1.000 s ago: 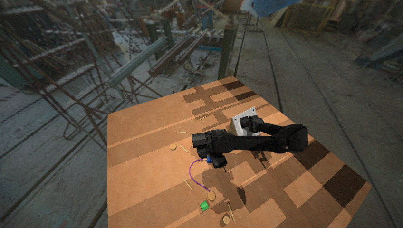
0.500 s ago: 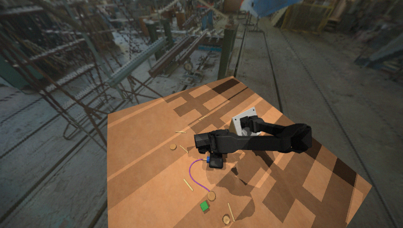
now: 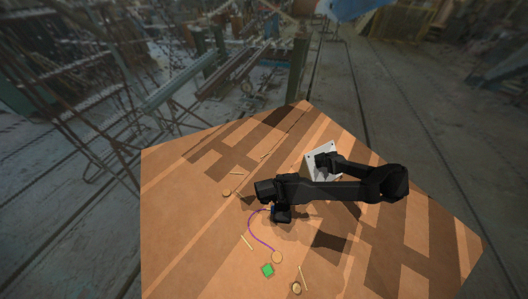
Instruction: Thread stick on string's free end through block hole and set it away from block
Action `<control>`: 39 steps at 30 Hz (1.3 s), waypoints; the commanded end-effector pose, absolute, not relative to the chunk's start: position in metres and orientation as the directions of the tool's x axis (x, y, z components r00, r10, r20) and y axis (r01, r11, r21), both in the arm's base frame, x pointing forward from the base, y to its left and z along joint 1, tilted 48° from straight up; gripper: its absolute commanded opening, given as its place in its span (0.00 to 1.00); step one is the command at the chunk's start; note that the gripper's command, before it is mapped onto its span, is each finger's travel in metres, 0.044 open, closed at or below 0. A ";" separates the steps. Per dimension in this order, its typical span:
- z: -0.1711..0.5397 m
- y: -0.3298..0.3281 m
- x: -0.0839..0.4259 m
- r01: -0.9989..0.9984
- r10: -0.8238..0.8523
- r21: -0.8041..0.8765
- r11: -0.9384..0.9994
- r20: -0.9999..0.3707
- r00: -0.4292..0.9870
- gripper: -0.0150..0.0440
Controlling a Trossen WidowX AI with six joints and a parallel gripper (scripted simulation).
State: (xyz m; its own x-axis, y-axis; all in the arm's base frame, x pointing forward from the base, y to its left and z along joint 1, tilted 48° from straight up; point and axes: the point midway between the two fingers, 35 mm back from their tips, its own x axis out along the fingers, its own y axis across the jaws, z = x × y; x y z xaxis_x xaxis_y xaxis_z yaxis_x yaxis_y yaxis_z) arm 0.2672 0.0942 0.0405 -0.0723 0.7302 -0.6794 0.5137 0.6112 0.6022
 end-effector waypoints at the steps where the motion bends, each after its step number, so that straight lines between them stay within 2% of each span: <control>1: 0.034 0.100 0.266 0.522 0.733 0.600 0.606 -0.676 -0.076 0.46; 39: 0.000 0.141 0.258 0.523 0.739 0.604 0.602 -0.670 -0.077 0.46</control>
